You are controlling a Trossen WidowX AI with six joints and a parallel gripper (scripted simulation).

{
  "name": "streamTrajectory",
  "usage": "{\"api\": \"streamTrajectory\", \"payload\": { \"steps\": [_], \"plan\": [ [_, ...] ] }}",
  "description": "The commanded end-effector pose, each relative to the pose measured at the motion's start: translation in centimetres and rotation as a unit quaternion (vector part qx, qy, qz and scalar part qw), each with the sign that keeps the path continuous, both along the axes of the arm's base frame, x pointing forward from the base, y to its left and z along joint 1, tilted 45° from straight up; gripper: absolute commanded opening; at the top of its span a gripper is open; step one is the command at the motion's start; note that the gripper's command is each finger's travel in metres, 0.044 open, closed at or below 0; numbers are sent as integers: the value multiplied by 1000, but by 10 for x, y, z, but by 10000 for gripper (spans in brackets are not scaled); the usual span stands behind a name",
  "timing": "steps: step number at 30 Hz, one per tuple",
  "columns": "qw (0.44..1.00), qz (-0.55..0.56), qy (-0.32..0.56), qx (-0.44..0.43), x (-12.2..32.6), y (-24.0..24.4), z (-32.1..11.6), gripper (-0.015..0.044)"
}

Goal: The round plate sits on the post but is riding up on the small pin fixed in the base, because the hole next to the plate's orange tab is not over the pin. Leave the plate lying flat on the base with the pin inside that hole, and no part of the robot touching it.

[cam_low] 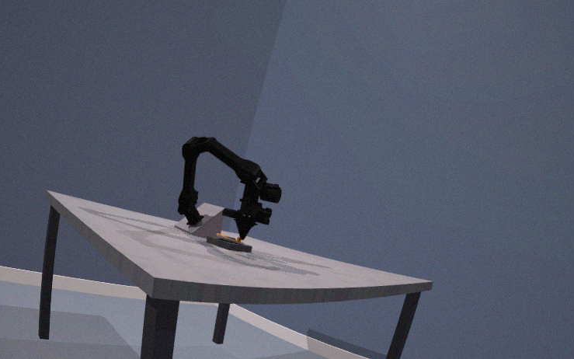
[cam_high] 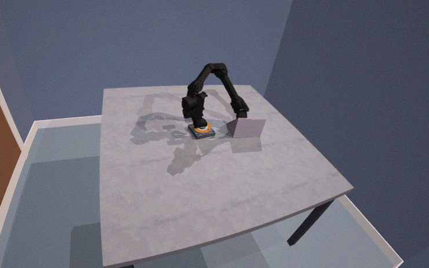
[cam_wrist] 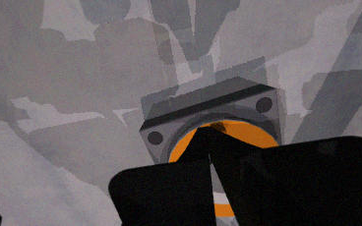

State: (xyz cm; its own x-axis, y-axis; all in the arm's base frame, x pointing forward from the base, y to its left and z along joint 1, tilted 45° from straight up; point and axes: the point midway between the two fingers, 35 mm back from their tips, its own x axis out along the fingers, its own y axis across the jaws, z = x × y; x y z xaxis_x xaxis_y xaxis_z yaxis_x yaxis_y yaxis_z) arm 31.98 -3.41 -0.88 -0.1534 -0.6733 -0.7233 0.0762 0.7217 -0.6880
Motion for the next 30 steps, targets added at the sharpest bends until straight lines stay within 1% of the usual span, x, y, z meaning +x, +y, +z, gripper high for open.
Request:
{"api": "streamTrajectory", "payload": {
  "steps": [1, 30],
  "plan": [
    [1000, 0, 1, -3, 1, -6, 4, 0],
    [1000, 0, 1, -4, -9, -27, 30, 0]
  ]
}}
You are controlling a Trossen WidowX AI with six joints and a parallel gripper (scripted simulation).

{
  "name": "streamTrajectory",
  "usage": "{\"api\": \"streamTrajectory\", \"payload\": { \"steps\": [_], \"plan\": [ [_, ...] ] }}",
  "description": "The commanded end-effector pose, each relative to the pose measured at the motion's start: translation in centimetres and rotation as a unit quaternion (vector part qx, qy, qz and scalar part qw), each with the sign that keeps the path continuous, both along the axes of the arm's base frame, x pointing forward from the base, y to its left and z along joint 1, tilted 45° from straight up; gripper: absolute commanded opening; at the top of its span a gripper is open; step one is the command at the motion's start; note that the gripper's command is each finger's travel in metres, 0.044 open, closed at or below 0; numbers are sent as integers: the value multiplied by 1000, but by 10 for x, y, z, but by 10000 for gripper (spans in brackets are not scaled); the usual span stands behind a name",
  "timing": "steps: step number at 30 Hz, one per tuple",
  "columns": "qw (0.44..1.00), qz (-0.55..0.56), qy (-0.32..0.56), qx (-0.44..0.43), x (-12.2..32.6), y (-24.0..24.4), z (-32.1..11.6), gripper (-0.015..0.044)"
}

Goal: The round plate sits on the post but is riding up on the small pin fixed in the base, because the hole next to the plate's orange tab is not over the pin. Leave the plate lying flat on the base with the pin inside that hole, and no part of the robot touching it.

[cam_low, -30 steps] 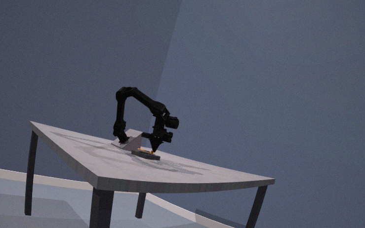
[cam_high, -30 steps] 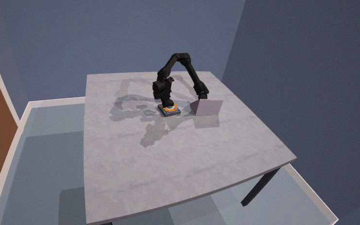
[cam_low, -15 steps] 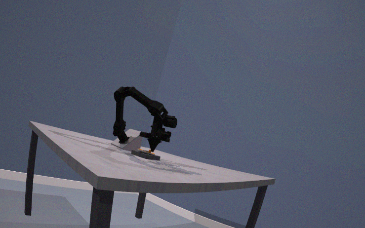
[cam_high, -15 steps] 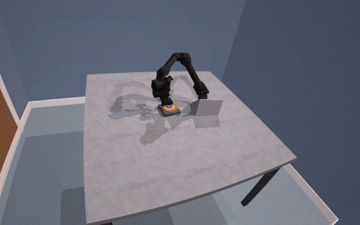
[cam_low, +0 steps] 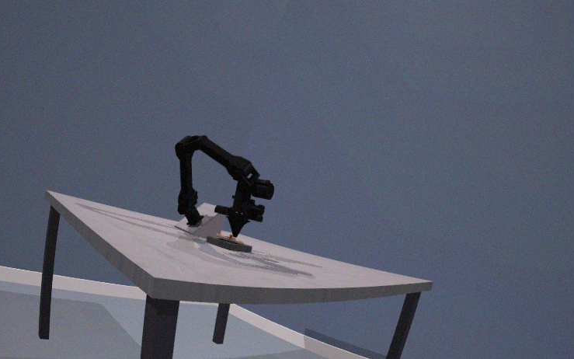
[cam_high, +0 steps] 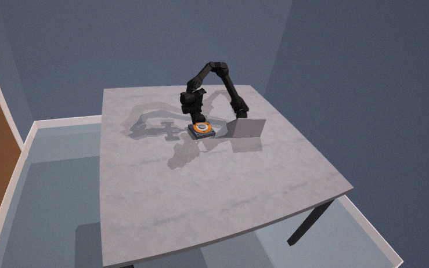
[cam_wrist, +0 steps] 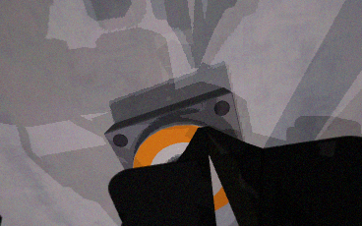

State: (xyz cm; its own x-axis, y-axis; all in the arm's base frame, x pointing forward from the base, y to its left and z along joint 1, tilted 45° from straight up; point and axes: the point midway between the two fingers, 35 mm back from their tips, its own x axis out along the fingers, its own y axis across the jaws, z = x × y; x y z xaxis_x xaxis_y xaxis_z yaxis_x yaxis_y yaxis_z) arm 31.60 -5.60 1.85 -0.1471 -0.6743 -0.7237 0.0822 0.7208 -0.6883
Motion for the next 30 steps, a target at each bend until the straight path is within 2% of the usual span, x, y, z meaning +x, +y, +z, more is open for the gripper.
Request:
{"api": "streamTrajectory", "payload": {
  "steps": [1, 30],
  "plan": [
    [1000, 0, 6, -3, -6, -5, 4, 0],
    [1000, 0, 7, -4, -27, -15, 19, 0]
  ]
}}
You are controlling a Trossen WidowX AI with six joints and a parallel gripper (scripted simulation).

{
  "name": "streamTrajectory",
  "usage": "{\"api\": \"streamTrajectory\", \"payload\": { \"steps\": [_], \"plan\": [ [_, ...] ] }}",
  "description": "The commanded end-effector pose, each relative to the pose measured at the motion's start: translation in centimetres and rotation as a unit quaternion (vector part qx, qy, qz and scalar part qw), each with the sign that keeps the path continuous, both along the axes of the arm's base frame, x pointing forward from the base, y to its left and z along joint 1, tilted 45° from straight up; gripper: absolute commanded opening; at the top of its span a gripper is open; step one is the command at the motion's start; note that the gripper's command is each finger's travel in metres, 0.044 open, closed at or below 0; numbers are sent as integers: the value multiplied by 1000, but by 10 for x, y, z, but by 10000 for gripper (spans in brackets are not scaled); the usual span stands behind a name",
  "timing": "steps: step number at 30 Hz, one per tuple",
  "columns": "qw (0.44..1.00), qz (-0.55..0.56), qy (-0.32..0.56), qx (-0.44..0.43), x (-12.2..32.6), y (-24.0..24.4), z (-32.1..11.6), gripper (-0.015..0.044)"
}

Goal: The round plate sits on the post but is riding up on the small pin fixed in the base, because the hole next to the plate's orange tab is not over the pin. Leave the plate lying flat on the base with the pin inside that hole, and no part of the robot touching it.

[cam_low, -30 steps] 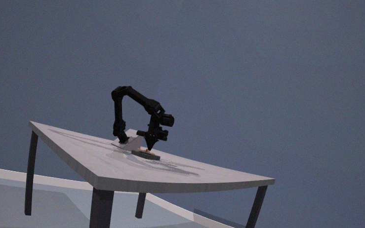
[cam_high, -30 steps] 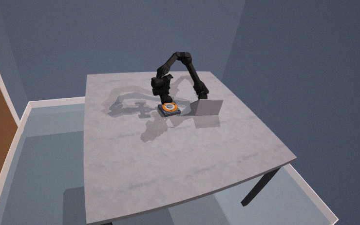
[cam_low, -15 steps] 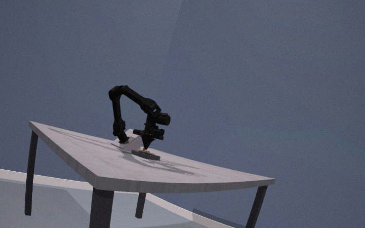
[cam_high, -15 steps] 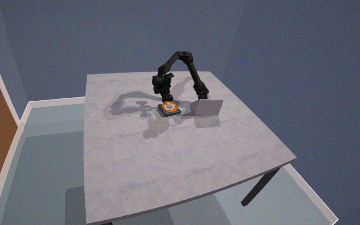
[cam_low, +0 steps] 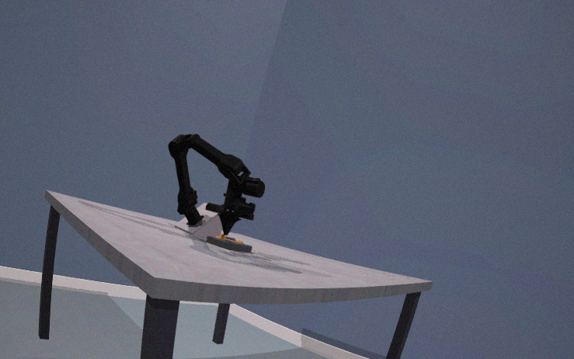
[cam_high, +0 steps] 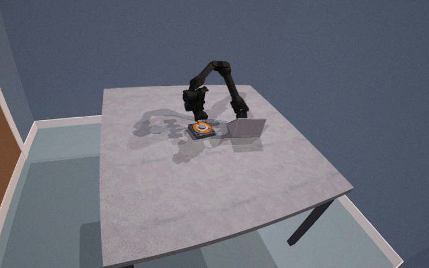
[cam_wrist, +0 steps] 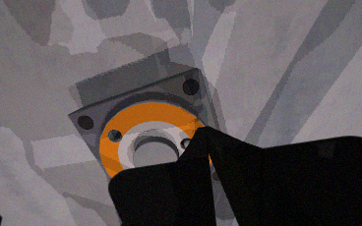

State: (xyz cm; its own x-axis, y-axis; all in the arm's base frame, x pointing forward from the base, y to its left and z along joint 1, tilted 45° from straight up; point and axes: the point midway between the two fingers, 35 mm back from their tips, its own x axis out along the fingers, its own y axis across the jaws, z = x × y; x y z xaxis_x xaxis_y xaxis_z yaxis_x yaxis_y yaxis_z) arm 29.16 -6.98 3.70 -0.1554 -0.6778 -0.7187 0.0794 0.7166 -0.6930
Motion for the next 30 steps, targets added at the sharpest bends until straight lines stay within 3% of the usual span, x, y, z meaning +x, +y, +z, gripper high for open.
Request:
{"api": "streamTrajectory", "payload": {
  "steps": [1, 13, 30],
  "plan": [
    [1000, 1, 3, -1, -3, -1, 0, 0],
    [1000, 1, 3, 0, 3, 28, 33, 0],
    [1000, 4, 5, -2, 2, 23, 26, 0]
  ]
}}
